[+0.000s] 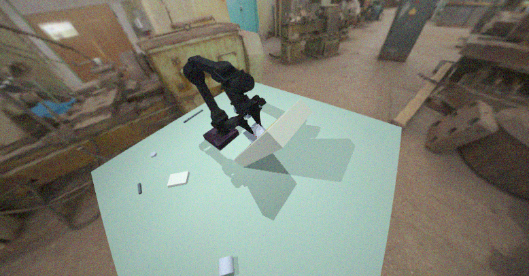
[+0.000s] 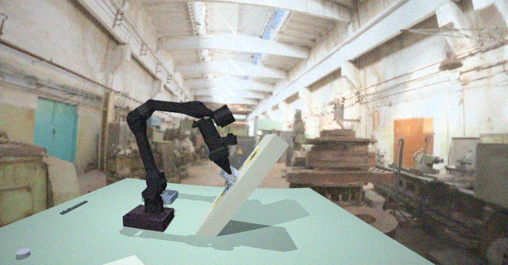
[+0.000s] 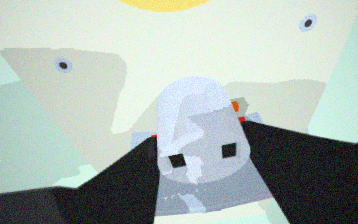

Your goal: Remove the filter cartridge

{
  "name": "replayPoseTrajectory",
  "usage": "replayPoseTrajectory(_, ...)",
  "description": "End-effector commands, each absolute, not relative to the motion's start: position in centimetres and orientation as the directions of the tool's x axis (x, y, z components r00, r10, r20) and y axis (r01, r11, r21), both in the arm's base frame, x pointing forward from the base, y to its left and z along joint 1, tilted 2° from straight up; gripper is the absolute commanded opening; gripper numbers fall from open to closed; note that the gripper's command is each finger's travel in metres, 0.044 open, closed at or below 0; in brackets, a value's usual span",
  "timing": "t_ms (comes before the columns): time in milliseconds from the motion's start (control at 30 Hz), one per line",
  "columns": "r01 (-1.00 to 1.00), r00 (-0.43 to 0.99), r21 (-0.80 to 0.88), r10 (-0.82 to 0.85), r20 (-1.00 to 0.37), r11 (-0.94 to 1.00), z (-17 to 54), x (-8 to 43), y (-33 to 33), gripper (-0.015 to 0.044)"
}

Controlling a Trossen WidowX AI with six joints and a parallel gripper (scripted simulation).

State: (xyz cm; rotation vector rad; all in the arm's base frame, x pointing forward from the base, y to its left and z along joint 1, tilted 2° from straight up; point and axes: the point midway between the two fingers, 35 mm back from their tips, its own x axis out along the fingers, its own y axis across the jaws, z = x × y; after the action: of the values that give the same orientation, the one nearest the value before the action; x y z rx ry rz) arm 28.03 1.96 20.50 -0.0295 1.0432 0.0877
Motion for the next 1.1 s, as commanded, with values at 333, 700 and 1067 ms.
replayPoseTrajectory(333,-0.087,0.505,0.017,0.059,-0.861,0.996,24.3,28.8,1.9,0.0)
replayPoseTrajectory(700,-0.087,0.503,0.017,0.058,-0.862,0.996,28.8,26.5,1.7,0.0)
replayPoseTrajectory(1067,-0.086,0.498,0.019,0.059,-0.865,0.996,30.3,25.5,2.7,0.0)
